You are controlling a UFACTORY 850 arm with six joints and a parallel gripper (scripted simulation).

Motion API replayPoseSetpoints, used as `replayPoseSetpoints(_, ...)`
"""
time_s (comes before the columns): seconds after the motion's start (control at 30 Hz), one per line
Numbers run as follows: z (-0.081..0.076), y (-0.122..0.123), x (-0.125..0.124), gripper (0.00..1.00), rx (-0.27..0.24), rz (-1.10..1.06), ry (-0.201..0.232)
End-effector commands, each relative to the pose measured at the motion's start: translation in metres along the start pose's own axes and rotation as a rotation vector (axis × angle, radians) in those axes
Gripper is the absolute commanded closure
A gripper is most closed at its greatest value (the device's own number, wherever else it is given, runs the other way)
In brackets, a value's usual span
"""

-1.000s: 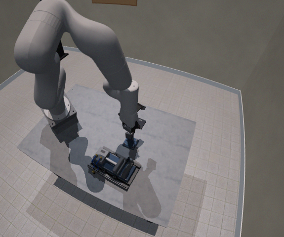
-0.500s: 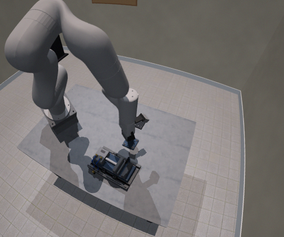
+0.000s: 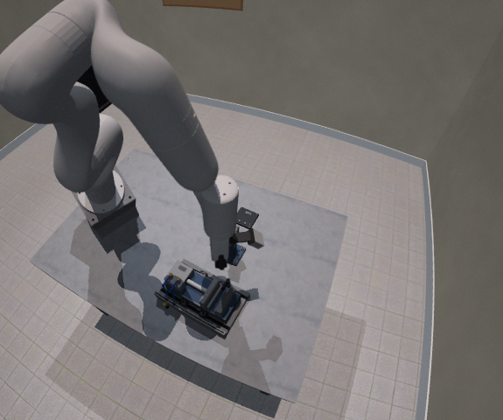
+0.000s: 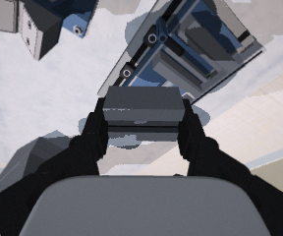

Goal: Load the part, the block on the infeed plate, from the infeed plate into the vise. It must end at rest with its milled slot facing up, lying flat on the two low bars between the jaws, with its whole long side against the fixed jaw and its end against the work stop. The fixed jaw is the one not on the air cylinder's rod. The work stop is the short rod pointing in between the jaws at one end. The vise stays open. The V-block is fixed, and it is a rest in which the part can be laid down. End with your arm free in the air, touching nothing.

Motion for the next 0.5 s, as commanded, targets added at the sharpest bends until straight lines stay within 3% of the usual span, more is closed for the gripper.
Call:
replayPoseSetpoints(0.0, -0.002, 0.011, 0.024, 1.0, 0.009, 0.162, -0.001)
replayPoseSetpoints(0.47, -0.008, 0.034, 0.065, 1.0, 0.033, 0.455, 0.016)
Point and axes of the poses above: the point where the finger pads meet when closed, its own z axis out along the fingers, its own x axis across the jaws, y = z × x, the point moved 10 cm from there along -z, back along the fingers, and after that the axes turned 5 degrees about -z, right-handed, at the moved point
